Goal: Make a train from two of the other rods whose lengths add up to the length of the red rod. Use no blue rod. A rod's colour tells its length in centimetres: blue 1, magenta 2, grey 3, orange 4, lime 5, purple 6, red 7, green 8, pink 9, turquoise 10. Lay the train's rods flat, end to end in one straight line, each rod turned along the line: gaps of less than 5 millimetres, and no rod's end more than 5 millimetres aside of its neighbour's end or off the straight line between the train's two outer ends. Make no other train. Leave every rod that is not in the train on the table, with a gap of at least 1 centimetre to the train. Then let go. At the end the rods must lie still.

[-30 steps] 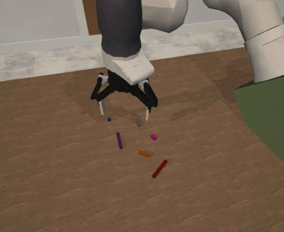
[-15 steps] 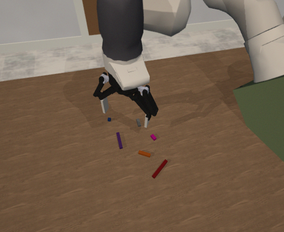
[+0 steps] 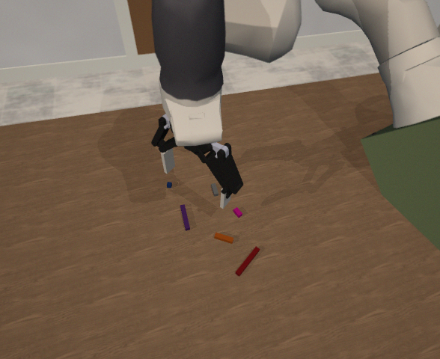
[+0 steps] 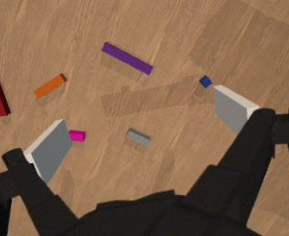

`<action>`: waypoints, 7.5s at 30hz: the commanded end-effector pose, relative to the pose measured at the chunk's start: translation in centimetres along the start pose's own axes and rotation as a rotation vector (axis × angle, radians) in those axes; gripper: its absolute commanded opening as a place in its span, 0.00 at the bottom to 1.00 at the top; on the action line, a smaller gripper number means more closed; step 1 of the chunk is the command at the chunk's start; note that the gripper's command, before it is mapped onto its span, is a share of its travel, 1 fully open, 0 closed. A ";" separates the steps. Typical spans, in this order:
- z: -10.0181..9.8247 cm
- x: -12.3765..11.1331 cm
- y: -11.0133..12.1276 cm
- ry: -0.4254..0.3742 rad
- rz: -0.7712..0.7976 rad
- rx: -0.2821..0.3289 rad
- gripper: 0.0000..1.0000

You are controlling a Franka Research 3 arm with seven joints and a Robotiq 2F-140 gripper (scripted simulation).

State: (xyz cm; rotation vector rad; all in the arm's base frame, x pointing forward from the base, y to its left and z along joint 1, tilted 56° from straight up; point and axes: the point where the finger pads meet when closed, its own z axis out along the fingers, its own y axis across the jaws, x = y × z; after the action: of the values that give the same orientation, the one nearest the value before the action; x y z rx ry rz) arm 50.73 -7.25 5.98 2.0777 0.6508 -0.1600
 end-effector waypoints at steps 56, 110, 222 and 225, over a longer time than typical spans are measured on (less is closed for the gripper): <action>-0.1 2.1 -2.5 0.014 0.693 -0.001 1.00; -0.1 2.1 -2.5 0.014 0.693 -0.001 1.00; -0.1 6.0 -12.2 0.004 -1.253 -0.016 1.00; -0.1 6.1 -12.4 0.004 -1.304 -0.016 1.00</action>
State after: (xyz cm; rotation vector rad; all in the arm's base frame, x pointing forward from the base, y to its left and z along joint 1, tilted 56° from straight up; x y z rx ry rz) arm 49.63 0.73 -5.35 1.4434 1.7742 -0.7645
